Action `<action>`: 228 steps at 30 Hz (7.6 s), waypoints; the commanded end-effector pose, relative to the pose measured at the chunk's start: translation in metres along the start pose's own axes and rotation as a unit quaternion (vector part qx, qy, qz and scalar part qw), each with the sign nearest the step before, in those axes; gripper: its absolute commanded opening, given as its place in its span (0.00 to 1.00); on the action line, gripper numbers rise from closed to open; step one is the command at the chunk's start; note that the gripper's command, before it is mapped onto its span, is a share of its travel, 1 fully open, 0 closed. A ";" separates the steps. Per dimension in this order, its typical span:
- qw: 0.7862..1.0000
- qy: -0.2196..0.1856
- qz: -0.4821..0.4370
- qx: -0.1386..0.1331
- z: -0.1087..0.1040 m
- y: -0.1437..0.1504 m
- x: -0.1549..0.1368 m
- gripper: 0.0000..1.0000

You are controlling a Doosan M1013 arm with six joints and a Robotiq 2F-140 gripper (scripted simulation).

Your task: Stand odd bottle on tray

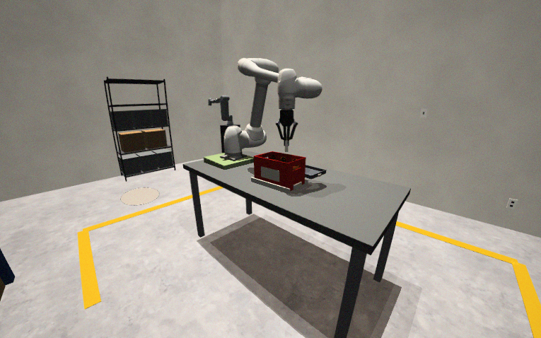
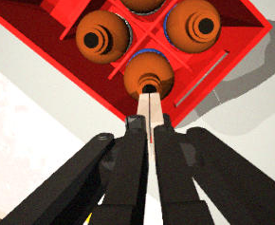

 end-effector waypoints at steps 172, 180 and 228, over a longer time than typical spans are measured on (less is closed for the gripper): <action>1.000 0.005 -0.001 0.001 0.046 -0.001 -0.004 0.38; 1.000 0.005 -0.001 0.001 0.046 -0.001 -0.004 0.38; 1.000 0.005 -0.001 0.001 0.046 -0.001 -0.004 0.38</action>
Point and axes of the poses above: the point where the finger pads meet when closed, its own z axis out along the fingers, its own y axis across the jaws, x = y × z, the point moved 6 cm from there along -z, back along the fingers, and after that the axes turned 8 degrees about -z, right-handed, at the moved point
